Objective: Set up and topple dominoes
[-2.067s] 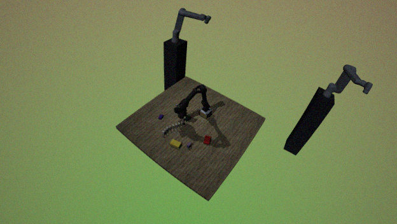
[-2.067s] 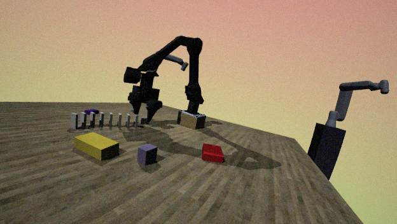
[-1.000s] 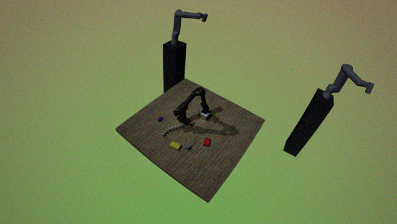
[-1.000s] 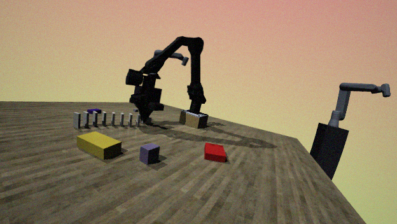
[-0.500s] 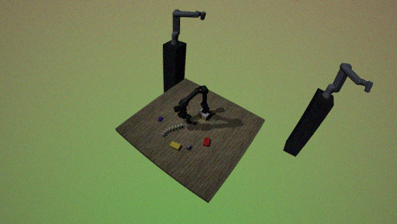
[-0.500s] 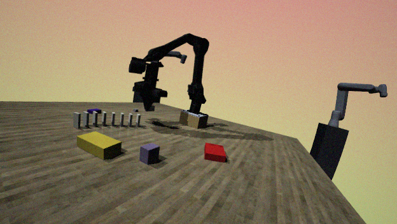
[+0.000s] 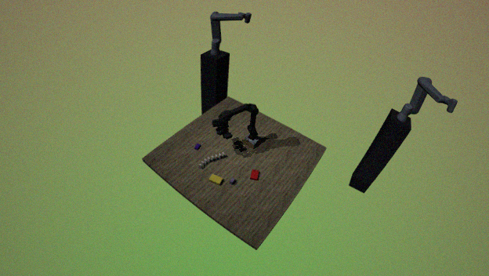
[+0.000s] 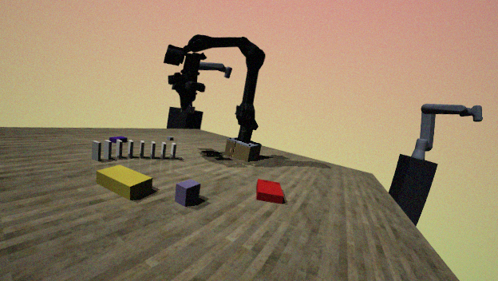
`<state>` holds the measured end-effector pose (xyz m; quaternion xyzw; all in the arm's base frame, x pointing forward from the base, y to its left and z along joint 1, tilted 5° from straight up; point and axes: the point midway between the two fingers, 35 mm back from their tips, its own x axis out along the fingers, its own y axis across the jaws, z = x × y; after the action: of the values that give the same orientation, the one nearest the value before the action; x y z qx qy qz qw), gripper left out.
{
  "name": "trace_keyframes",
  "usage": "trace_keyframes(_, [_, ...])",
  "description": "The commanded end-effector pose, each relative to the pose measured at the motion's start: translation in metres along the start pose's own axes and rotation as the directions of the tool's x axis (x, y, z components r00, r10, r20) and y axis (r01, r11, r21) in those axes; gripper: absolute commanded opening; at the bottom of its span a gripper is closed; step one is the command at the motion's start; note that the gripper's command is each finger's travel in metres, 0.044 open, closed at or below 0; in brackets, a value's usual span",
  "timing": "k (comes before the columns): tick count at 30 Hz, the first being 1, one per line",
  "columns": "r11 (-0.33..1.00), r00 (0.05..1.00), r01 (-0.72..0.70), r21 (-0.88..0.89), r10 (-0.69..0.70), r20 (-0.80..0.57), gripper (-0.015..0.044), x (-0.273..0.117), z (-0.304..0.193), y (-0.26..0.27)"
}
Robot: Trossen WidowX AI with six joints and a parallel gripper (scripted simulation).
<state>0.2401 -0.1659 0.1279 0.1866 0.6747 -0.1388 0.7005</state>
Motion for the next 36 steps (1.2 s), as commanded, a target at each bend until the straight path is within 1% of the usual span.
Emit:
trace_keyframes(1, [0.925,1.0,0.001,0.381,-0.004,0.005,0.0026,-0.003,0.011,-0.034])
trace_keyframes(3, [0.796,1.0,0.001,0.605,-0.006,0.006,0.0026,-0.003,0.016,-0.056])
trace_keyframes(5, [0.615,1.0,0.0,0.789,-0.007,0.006,0.0026,-0.003,0.018,-0.078])
trace_keyframes(6, [0.527,1.0,-0.001,0.85,-0.008,0.006,0.0026,-0.003,0.019,-0.088])
trace_keyframes(7, [0.472,1.0,-0.001,0.882,-0.008,0.006,0.0026,-0.003,0.019,-0.094])
trace_keyframes(8, [0.453,1.0,-0.001,0.891,-0.008,0.006,0.0026,-0.003,0.019,-0.096])
trace_keyframes(18, [0.46,1.0,0.001,0.888,-0.022,0.011,0.0026,0.0,0.021,-0.097])
trace_keyframes(27, [0.543,0.977,0.032,0.839,-0.192,0.088,0.0026,0.028,0.046,-0.109])
trace_keyframes(36, [0.601,0.92,0.072,0.796,-0.349,0.18,0.0026,0.05,0.068,-0.116])
